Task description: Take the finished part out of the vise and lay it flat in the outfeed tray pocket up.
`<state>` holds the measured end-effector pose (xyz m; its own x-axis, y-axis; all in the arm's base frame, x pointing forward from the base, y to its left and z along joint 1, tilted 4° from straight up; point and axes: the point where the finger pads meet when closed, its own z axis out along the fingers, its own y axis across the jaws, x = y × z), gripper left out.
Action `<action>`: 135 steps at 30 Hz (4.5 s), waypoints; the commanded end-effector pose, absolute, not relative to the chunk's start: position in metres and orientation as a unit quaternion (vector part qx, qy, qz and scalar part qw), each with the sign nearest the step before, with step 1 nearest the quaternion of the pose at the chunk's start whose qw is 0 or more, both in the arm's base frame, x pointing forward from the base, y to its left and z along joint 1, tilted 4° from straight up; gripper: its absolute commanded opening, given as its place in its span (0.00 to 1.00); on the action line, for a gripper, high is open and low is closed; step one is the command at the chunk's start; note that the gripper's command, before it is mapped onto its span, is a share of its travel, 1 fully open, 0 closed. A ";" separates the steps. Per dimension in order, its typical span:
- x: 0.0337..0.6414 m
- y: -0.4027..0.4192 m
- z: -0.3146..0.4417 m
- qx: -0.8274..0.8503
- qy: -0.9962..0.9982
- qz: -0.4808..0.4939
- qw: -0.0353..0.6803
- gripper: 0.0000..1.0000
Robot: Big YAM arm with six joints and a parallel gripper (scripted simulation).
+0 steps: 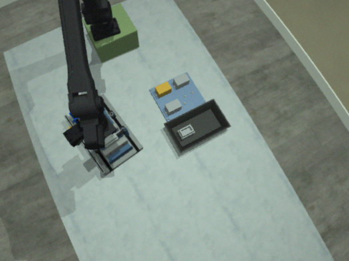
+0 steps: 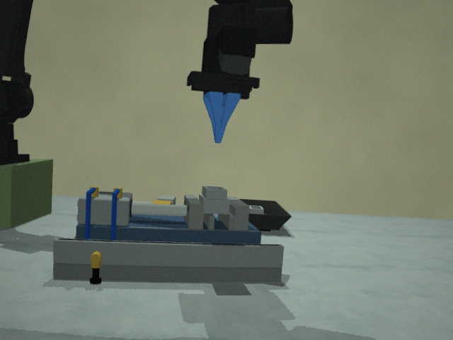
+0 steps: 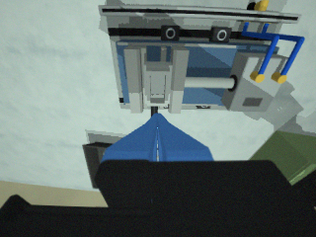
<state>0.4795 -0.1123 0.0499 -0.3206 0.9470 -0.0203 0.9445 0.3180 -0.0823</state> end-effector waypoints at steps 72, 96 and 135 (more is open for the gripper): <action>0.485 -0.121 0.057 -0.596 -0.802 0.031 -0.002 0.64; 0.486 -0.122 0.017 -0.595 -0.803 0.032 0.001 0.64; 0.481 -0.122 -0.014 -0.592 -0.805 0.034 0.004 0.64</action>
<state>0.4758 -0.1138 -0.0115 -0.3042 0.9522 -0.0271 0.9507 0.3017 -0.0712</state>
